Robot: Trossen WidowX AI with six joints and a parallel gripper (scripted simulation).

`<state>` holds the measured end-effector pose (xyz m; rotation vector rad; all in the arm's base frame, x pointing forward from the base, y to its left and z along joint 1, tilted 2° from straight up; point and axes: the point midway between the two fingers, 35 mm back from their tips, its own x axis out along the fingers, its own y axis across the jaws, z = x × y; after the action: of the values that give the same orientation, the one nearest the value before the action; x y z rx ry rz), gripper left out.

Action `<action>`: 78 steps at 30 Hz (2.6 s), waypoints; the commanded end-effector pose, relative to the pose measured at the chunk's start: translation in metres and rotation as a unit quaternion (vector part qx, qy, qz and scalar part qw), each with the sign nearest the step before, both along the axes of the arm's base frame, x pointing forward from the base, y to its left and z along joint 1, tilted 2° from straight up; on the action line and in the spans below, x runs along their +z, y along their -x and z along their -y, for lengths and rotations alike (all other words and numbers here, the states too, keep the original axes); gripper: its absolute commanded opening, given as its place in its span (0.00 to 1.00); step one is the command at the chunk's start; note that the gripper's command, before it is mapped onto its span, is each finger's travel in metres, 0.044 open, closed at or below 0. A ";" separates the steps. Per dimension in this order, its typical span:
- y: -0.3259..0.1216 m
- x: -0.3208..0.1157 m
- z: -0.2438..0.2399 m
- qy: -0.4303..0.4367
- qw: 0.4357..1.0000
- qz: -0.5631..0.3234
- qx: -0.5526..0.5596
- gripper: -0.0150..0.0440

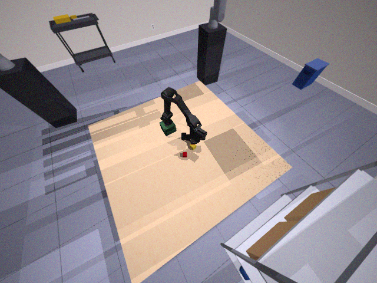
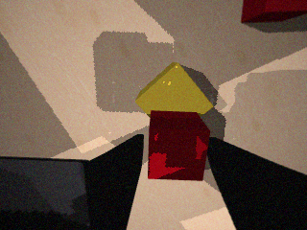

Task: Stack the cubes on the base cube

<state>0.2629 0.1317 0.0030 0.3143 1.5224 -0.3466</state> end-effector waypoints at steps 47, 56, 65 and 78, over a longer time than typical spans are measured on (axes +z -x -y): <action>-0.053 0.063 0.082 0.015 0.781 -0.015 0.625 0.70; -0.060 0.071 0.103 0.017 0.684 -0.019 0.729 0.70; -0.062 0.034 0.105 0.018 0.683 -0.022 0.730 0.70; -0.062 -0.006 0.105 0.017 0.684 -0.019 0.729 0.70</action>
<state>0.3269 0.0276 0.0039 -0.9697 1.3493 0.9030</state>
